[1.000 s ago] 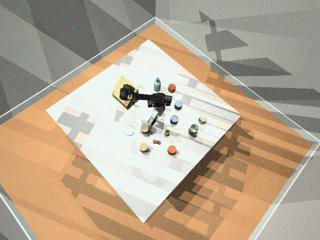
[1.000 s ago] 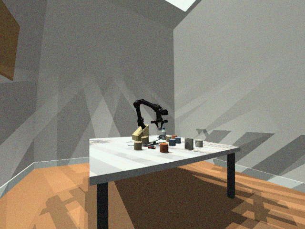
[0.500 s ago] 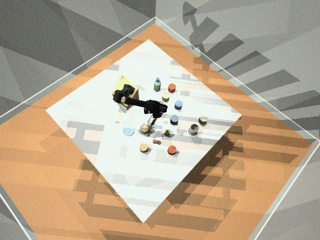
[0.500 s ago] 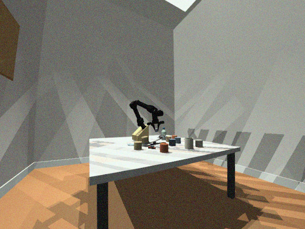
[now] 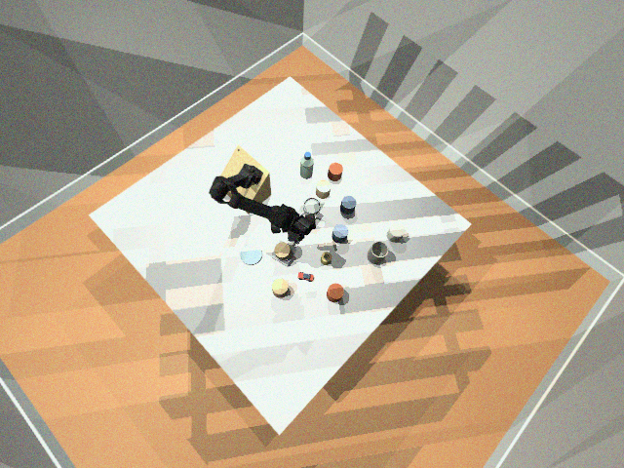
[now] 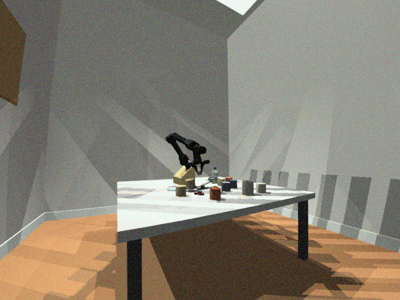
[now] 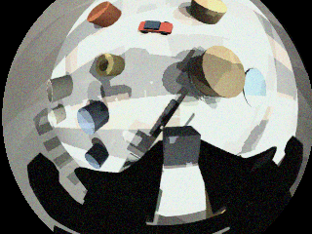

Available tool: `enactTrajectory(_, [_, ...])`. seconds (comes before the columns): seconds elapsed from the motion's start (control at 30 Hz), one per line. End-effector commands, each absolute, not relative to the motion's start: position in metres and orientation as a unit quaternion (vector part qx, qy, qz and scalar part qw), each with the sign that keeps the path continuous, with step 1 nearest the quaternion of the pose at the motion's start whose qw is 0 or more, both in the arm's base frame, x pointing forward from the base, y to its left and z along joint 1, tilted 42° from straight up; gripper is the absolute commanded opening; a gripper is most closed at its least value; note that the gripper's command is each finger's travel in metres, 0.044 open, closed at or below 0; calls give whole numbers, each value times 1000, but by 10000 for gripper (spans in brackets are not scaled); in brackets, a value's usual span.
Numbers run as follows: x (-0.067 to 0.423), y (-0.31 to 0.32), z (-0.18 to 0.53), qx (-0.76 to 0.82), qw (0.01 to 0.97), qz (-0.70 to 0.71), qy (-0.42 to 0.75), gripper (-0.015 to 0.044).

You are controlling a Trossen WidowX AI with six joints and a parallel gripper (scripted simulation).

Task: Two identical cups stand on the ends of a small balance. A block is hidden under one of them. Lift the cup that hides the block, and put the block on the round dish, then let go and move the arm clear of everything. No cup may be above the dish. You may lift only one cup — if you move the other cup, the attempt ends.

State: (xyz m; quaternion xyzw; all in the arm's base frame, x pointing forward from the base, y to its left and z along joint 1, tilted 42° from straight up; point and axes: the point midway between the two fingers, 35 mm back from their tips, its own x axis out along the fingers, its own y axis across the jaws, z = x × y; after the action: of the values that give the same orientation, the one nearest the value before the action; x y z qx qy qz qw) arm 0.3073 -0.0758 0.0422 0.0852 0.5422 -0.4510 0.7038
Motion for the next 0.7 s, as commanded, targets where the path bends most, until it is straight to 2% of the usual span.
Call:
enactTrajectory(0.0, [303, -89, 51, 81, 708, -450, 538, 0])
enactTrajectory(0.67, [279, -161, 91, 75, 723, -463, 507, 0])
